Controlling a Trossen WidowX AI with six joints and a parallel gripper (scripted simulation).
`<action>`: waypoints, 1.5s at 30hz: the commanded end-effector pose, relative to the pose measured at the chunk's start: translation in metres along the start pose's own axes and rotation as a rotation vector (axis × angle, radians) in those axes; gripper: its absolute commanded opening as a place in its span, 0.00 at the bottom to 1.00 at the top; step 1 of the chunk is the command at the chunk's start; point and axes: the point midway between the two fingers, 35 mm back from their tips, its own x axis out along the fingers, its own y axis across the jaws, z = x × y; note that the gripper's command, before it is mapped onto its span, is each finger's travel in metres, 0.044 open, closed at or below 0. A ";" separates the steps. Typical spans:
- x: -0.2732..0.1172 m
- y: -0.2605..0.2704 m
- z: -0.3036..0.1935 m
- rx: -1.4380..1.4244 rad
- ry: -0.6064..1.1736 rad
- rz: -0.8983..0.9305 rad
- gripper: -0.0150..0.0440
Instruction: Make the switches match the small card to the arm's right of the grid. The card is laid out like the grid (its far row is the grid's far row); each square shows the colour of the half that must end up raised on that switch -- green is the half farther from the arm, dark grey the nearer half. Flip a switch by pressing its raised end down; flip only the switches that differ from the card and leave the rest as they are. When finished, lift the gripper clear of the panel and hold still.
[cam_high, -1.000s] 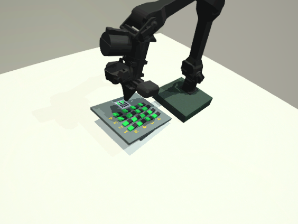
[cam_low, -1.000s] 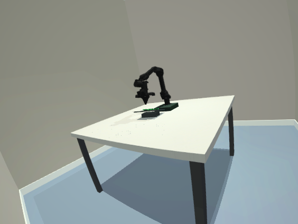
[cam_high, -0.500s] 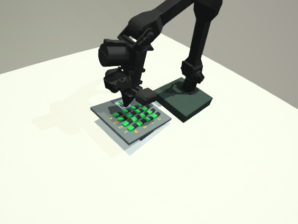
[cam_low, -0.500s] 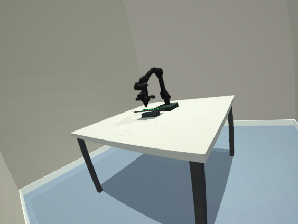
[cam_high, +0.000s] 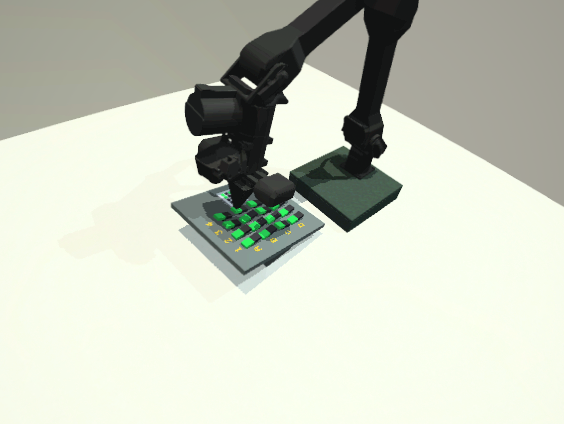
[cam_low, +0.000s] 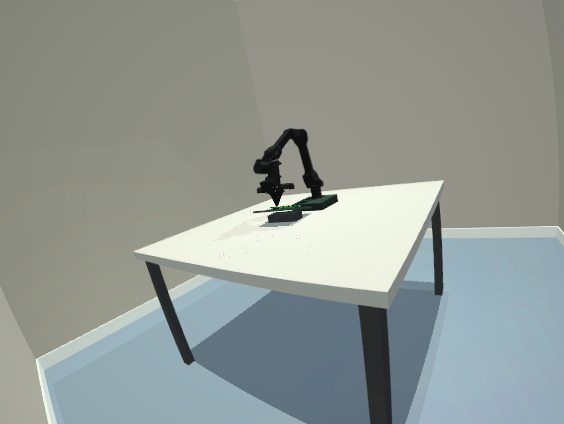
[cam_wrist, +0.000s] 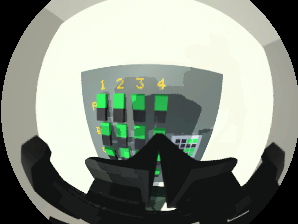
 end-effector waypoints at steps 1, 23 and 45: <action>0.001 0.000 0.000 0.000 0.000 -0.002 0.25; 0.003 0.000 0.000 0.000 0.000 -0.002 0.25; 0.006 0.000 0.000 0.000 0.000 -0.002 0.25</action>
